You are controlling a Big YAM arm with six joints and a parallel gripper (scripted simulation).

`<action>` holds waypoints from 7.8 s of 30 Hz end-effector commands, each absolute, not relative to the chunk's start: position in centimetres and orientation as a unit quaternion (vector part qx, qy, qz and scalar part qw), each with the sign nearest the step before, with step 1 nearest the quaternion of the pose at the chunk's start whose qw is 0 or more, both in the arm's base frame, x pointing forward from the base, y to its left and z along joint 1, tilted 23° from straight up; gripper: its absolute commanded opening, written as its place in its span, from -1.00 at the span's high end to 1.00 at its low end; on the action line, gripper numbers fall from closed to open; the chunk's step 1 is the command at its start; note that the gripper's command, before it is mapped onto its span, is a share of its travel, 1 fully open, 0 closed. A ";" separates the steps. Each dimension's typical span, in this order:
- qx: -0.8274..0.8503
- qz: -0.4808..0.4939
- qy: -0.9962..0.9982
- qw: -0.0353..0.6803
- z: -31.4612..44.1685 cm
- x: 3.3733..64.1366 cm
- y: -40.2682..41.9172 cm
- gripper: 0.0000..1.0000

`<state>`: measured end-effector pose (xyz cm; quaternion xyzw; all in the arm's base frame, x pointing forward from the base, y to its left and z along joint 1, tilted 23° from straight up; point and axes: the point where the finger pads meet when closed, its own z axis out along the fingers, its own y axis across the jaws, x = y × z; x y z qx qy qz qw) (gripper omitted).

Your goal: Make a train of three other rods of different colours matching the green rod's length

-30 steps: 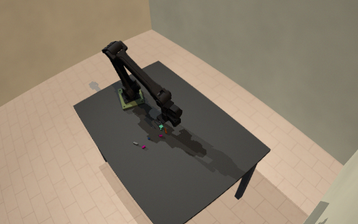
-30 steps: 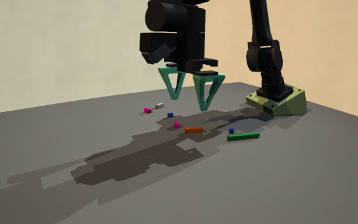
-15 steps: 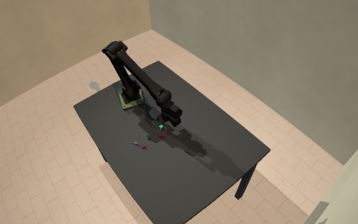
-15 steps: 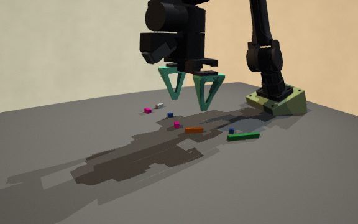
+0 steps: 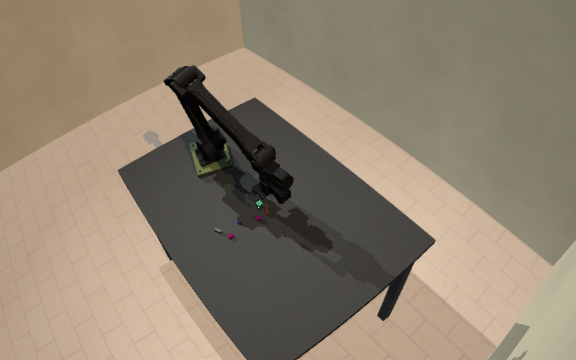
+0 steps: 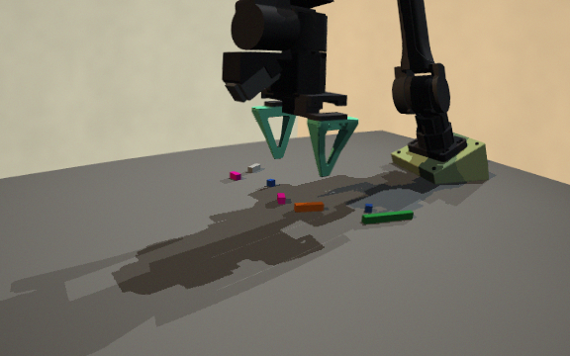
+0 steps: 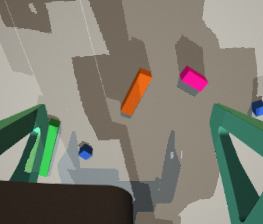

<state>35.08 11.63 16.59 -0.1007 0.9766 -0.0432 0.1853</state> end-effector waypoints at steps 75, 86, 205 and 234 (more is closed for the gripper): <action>0.280 0.057 0.934 0.214 19.6 36.1 16.8 -1.00; 0.286 0.057 0.932 0.215 19.7 36.2 16.3 -1.00; 0.286 0.057 0.932 0.215 19.7 36.2 16.3 -1.00; 0.286 0.057 0.932 0.215 19.7 36.2 16.3 -1.00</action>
